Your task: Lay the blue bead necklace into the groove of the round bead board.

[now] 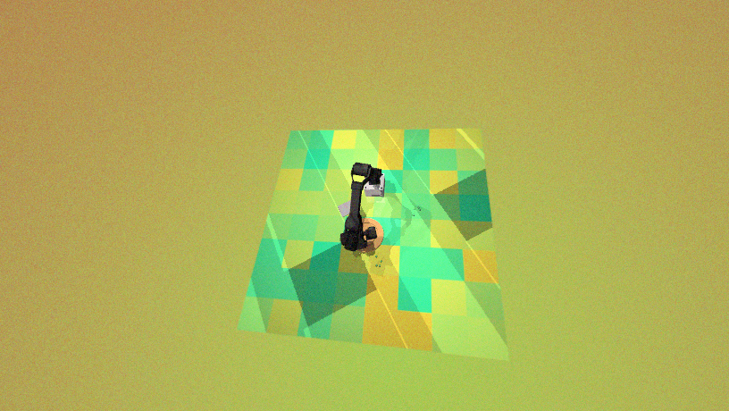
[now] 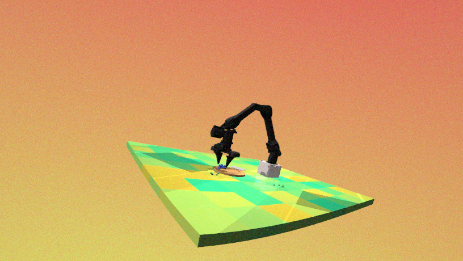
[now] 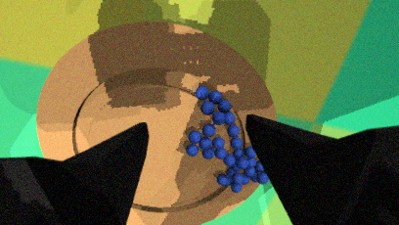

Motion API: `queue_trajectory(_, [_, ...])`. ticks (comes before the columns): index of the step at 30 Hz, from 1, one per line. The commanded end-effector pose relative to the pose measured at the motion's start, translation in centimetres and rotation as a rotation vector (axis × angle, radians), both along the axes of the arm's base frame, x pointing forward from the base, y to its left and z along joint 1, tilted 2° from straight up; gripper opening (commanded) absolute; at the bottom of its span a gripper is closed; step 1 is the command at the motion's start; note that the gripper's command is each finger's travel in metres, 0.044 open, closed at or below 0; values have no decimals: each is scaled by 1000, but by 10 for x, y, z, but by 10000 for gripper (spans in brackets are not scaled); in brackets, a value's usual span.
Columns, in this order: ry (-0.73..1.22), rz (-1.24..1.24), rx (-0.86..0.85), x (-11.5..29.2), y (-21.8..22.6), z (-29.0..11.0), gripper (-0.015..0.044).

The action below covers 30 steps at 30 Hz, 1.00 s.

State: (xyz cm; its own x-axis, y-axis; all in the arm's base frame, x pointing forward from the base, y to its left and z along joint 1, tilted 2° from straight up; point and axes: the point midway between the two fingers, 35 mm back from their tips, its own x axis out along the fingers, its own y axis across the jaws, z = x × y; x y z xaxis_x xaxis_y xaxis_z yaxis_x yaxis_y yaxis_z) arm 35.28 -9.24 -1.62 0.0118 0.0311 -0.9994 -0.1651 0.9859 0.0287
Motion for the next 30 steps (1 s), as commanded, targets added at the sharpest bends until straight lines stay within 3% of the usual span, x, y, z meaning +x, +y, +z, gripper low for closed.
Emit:
queue_trajectory(1, [18,-860,10,-15,-2,16,310])
queue_trajectory(9, [29,-1206,16,-19,-2,19,310])
queue_trajectory(30, [29,-1209,16,-19,-2,19,310])
